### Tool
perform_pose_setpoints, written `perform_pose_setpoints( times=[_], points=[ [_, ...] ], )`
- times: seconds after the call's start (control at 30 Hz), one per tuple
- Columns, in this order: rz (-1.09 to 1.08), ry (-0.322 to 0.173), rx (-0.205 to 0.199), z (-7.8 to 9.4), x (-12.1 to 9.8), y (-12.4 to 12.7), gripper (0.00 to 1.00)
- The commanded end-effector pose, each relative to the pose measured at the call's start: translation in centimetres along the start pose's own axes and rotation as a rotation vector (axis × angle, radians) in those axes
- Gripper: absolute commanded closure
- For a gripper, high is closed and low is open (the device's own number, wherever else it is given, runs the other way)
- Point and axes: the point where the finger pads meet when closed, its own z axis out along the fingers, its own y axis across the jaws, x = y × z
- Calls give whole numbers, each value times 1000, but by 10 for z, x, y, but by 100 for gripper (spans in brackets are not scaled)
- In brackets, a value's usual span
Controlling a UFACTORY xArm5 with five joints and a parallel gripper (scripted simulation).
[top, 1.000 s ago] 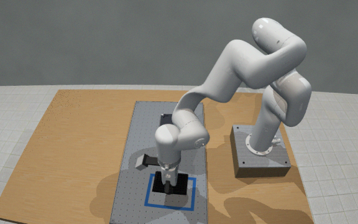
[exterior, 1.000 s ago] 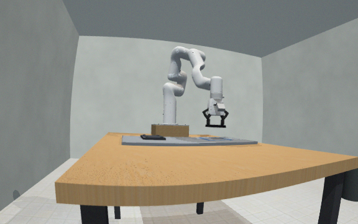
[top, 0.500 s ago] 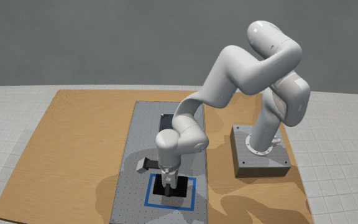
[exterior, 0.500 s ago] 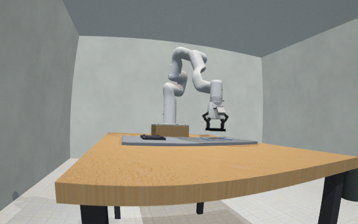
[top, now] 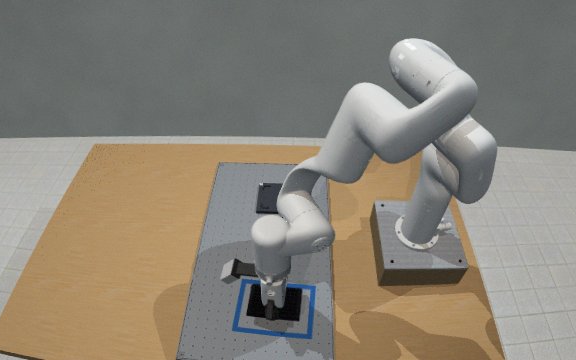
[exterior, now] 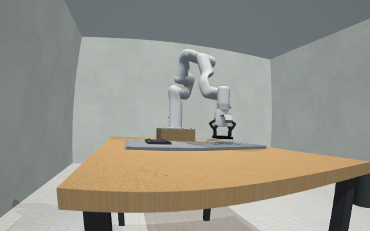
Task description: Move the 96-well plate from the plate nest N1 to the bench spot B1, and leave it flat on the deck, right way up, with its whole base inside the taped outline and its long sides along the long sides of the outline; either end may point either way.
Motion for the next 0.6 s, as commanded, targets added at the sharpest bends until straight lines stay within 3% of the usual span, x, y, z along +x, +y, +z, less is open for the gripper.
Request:
perform_pose_setpoints(
  times=[0.0,0.57],
  points=[
    [0,3,2,7,1,-1,100],
    [0,3,2,14,1,-1,100]
  ],
)
